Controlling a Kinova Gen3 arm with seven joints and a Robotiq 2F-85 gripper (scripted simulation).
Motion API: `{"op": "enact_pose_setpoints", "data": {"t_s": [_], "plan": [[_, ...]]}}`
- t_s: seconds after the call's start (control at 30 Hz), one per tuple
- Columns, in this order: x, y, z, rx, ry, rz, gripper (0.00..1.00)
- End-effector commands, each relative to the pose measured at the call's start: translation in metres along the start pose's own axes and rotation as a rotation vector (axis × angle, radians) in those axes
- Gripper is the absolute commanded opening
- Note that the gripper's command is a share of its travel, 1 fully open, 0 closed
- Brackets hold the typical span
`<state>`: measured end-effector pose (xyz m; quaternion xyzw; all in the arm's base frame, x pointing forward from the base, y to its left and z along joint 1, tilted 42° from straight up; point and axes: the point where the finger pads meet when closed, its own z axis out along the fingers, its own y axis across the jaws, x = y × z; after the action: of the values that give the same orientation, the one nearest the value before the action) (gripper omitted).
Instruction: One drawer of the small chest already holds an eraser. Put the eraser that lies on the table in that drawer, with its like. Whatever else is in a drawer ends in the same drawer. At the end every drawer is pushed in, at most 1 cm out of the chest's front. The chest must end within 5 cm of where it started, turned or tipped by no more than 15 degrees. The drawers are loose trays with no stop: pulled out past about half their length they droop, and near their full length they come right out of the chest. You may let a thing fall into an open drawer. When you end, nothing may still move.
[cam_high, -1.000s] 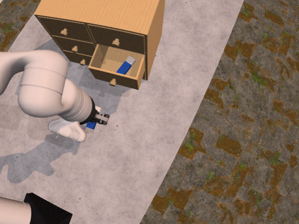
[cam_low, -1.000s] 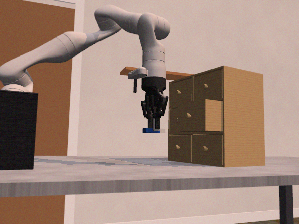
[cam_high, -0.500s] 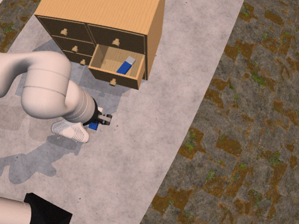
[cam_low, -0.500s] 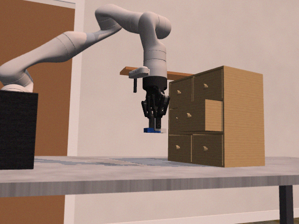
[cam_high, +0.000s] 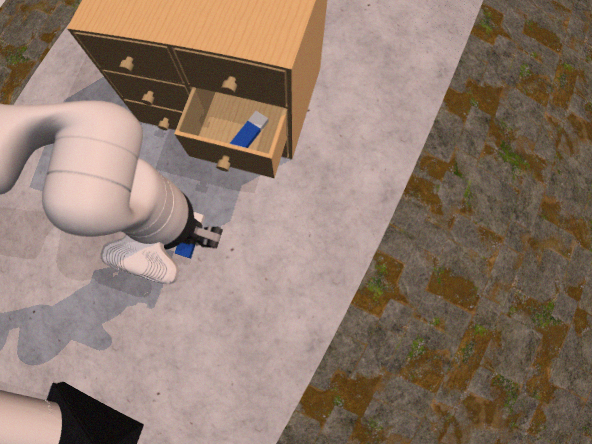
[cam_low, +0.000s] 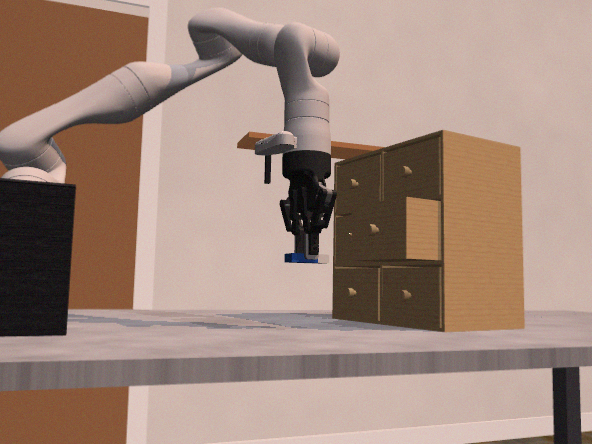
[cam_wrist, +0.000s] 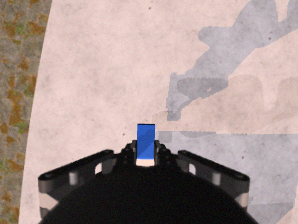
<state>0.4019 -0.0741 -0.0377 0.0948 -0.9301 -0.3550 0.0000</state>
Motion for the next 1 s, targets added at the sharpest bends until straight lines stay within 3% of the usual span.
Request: {"op": "enact_pose_setpoints", "data": {"t_s": [0.0, 0.23, 0.47, 0.53, 0.97], "plan": [[0.002, 0.000, -0.003, -0.005, 0.004, -0.012, 0.19], [0.002, 0.000, -0.020, -0.005, 0.004, -0.011, 0.19], [0.002, 0.000, -0.050, -0.005, 0.004, -0.011, 0.19], [0.002, 0.000, -0.050, -0.005, 0.004, -0.011, 0.19], [0.002, -0.001, -0.113, -0.004, 0.005, -0.010, 0.19]]}}
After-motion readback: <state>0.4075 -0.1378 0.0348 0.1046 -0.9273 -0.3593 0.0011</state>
